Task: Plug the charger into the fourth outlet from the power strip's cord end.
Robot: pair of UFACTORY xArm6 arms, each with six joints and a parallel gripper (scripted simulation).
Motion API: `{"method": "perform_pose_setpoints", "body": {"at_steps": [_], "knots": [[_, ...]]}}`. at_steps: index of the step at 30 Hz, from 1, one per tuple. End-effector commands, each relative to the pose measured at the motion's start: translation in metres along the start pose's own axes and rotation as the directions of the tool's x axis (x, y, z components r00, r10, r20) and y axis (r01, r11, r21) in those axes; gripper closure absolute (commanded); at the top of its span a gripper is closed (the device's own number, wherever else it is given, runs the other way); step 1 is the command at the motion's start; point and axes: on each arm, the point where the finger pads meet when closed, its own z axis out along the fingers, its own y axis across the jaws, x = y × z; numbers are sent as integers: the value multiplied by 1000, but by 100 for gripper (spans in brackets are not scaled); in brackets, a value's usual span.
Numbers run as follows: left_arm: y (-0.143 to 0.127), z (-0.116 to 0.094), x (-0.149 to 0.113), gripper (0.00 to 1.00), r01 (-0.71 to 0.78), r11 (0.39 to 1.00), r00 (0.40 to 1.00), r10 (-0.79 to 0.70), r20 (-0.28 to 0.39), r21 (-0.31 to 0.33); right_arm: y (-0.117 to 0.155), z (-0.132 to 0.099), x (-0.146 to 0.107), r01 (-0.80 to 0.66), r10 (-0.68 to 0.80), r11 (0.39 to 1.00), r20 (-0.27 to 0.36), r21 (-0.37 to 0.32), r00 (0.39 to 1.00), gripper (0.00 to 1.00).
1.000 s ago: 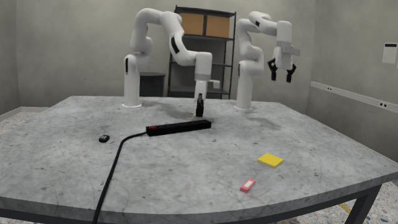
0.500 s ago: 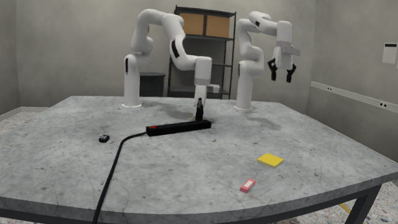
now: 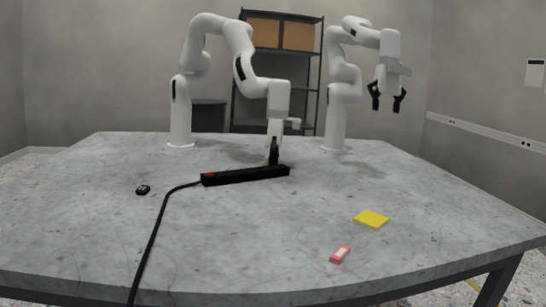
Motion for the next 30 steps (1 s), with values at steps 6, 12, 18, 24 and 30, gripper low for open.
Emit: {"method": "perform_pose_setpoints", "body": {"at_steps": [6, 12, 18, 24, 30], "knots": [[0, -1, 0, 0, 0, 1000, 1000, 0, -2, 0, 0, -1, 1, 0, 0, 1000, -3, -1, 1000, 99], [0, -1, 0, 0, 0, 1000, 1000, 0, -2, 0, 0, -10, 1, 0, 0, 1000, -3, -1, 1000, 99], [0, -1, 0, 0, 0, 1000, 1000, 0, -2, 0, 0, -20, 1, 0, 0, 1000, -3, -1, 1000, 100], [0, -1, 0, 0, 0, 1000, 1000, 0, -2, 0, 0, -27, 1, 0, 0, 1000, -2, -1, 1000, 100], [0, -1, 0, 0, 0, 1000, 1000, 0, -2, 0, 0, -37, 1, 0, 0, 1000, -2, -1, 1000, 100]]}}
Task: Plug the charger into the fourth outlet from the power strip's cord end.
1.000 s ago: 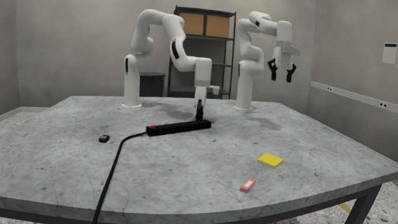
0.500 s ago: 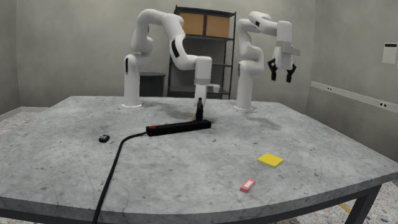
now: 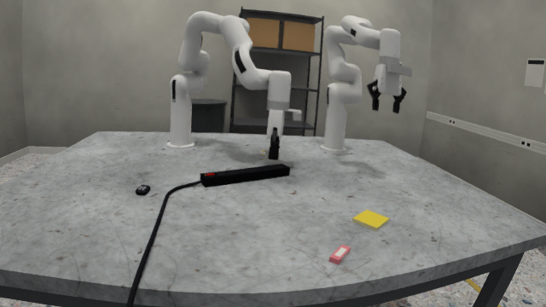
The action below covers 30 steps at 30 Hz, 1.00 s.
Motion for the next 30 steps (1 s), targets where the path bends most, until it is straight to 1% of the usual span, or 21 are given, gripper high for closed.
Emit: {"method": "perform_pose_setpoints", "body": {"at_steps": [1, 9, 11, 17, 20, 23, 26, 28, 30], "knots": [[0, -1, 0, 0, 0, 1000, 1000, 0, -2, 0, 0, -9, 1, 0, 0, 1000, -2, -1, 1000, 100], [0, -1, 0, 0, 0, 1000, 1000, 0, -2, 0, 0, -22, 1, 0, 0, 1000, -2, -1, 1000, 100], [0, -1, 0, 0, 0, 1000, 1000, 0, -2, 0, 0, -22, 1, 0, 0, 1000, -2, -1, 1000, 100], [0, -1, 0, 0, 0, 1000, 1000, 0, -2, 0, 0, -32, 1, 0, 0, 1000, -2, -1, 1000, 100], [0, -1, 0, 0, 0, 1000, 1000, 0, -2, 0, 0, -32, 1, 0, 0, 1000, -2, -1, 1000, 100], [0, -1, 0, 0, 0, 1000, 1000, 0, -2, 0, 3, -27, -9, 93, -92, 995, 35, -21, 995, 100], [0, -1, 0, 0, 0, 1000, 1000, 0, -2, 0, 9, -17, -27, 257, -251, 966, 109, -42, 962, 100], [0, -1, 0, 0, 0, 1000, 1000, 0, -2, 0, 9, -17, -27, 257, -251, 966, 109, -42, 962, 100], [0, -1, 0, 0, 0, 1000, 1000, 0, -2, 0, 15, -13, -38, 376, -364, 925, 161, -49, 917, 100]]}}
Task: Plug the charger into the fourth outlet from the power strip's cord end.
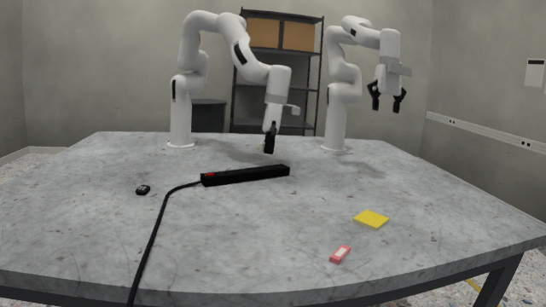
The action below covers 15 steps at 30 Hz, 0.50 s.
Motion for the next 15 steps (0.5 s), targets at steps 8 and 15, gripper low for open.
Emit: {"method": "perform_pose_setpoints", "body": {"at_steps": [8, 15], "knots": [[0, -1, 0, 0, 0, 1000, 1000, 0, -2, 0, 12, 27, -58, 519, -502, 855, 243, -7, 830, 100], [0, -1, 0, 0, 0, 1000, 1000, 0, -2, 0, 20, 33, -80, 685, -658, 727, 334, 49, 675, 100]]}}
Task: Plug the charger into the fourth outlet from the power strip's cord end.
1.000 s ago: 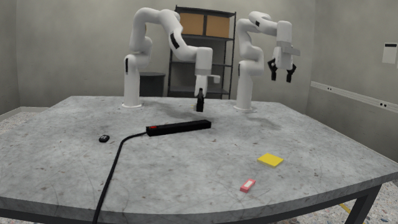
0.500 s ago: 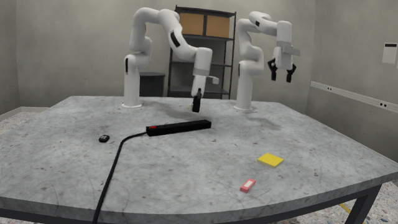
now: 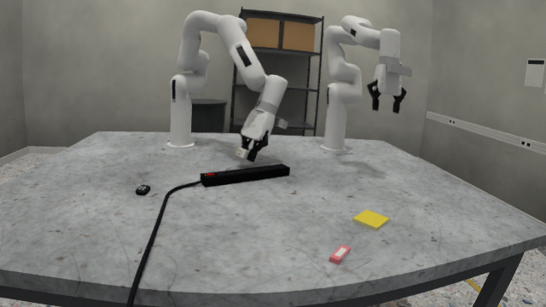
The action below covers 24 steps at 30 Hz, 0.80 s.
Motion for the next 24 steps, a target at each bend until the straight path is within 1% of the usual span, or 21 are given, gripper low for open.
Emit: {"method": "perform_pose_setpoints", "body": {"at_steps": [1, 3, 6, 12, 15, 17, 18, 24], "knots": [[0, -1, 0, 0, 0, 1000, 1000, 0, -2, 0, -4, 7, -10, 124, -123, 992, 51, -8, 991, 100], [0, -1, 0, 0, 0, 1000, 1000, 0, -2, 0, -5, 9, -14, 167, -166, 986, 71, -6, 984, 100], [0, -1, 0, 0, 0, 1000, 1000, 0, -2, 0, -7, 16, -28, 299, -298, 954, 135, 13, 945, 100], [0, -1, 0, 0, 0, 1000, 1000, 0, -2, 0, -9, 23, -46, 461, -462, 886, 211, 53, 862, 100], [0, -1, 0, 0, 0, 1000, 1000, 0, -2, 0, -9, 26, -53, 530, -531, 845, 243, 78, 812, 100], [0, -1, 0, 0, 0, 1000, 1000, 0, -2, 0, -9, 26, -53, 530, -531, 845, 243, 78, 812, 100], [0, -1, 0, 0, 0, 1000, 1000, 0, -2, 0, -7, 25, -54, 546, -547, 834, 249, 78, 799, 100], [0, -1, 0, 0, 0, 1000, 1000, 0, -2, 0, -7, 30, -71, 665, -673, 733, 304, 146, 675, 100]]}}
